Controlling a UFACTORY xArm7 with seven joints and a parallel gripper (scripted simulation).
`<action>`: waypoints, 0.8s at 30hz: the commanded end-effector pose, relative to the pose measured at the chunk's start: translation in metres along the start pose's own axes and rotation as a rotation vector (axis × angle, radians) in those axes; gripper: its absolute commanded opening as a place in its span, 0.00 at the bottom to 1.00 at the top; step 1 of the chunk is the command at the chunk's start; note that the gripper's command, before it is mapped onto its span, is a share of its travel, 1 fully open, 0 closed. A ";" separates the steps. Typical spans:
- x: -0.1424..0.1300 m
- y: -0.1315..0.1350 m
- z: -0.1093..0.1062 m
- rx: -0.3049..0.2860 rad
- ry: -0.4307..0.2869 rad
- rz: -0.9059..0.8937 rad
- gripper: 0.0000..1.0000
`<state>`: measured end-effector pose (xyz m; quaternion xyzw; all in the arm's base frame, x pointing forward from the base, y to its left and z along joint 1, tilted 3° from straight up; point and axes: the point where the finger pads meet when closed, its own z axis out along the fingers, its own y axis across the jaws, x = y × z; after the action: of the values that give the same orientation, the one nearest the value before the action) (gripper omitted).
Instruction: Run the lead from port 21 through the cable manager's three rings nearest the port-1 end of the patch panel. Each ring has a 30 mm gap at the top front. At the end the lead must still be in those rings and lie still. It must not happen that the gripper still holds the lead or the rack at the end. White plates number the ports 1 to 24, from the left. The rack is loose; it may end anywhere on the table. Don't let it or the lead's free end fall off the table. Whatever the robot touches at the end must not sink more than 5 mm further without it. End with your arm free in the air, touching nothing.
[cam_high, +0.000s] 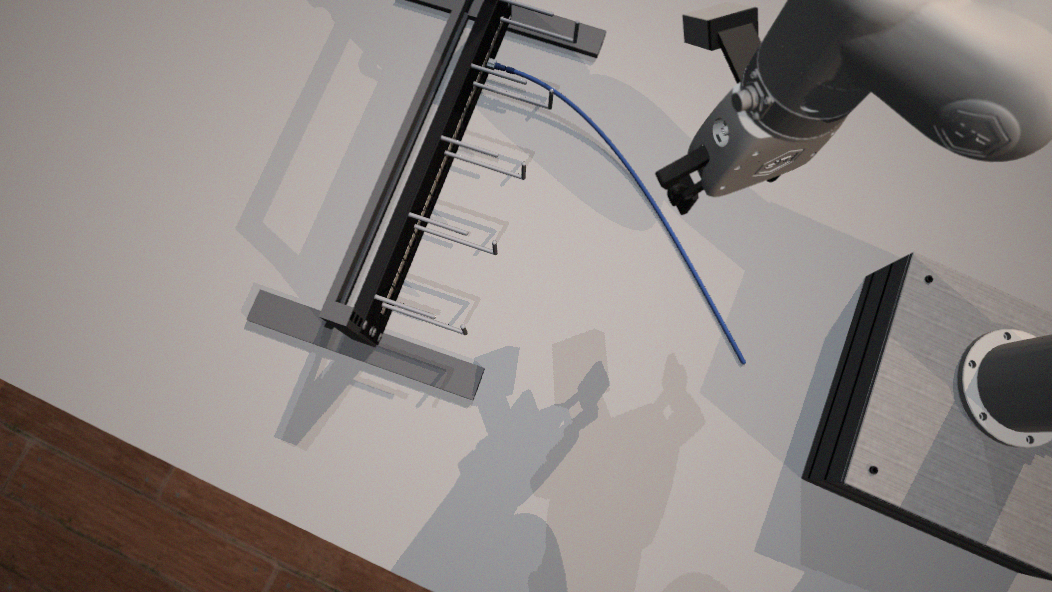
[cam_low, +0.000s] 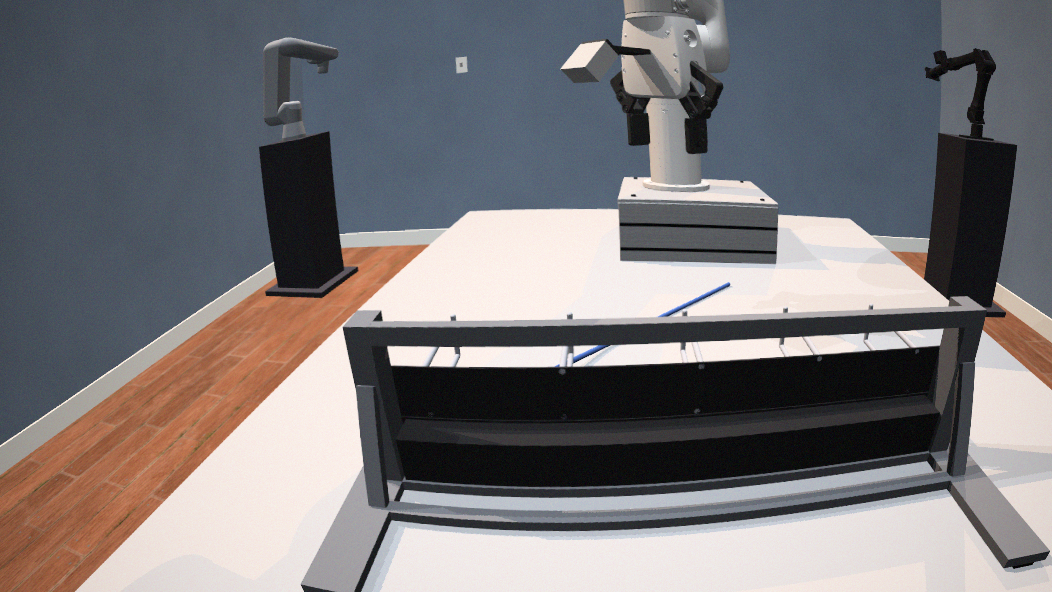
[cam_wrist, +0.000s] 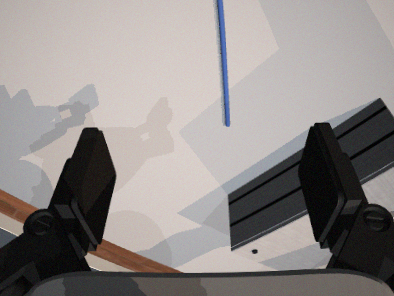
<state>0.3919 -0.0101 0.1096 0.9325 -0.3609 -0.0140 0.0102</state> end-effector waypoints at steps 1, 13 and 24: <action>-0.002 0.002 0.013 -0.002 -0.001 0.073 1.00; -0.002 0.002 0.013 -0.002 -0.001 0.073 1.00; -0.004 0.006 0.026 -0.004 -0.004 0.147 1.00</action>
<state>0.3823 -0.0114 0.0831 0.9043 -0.4263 -0.0184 0.0131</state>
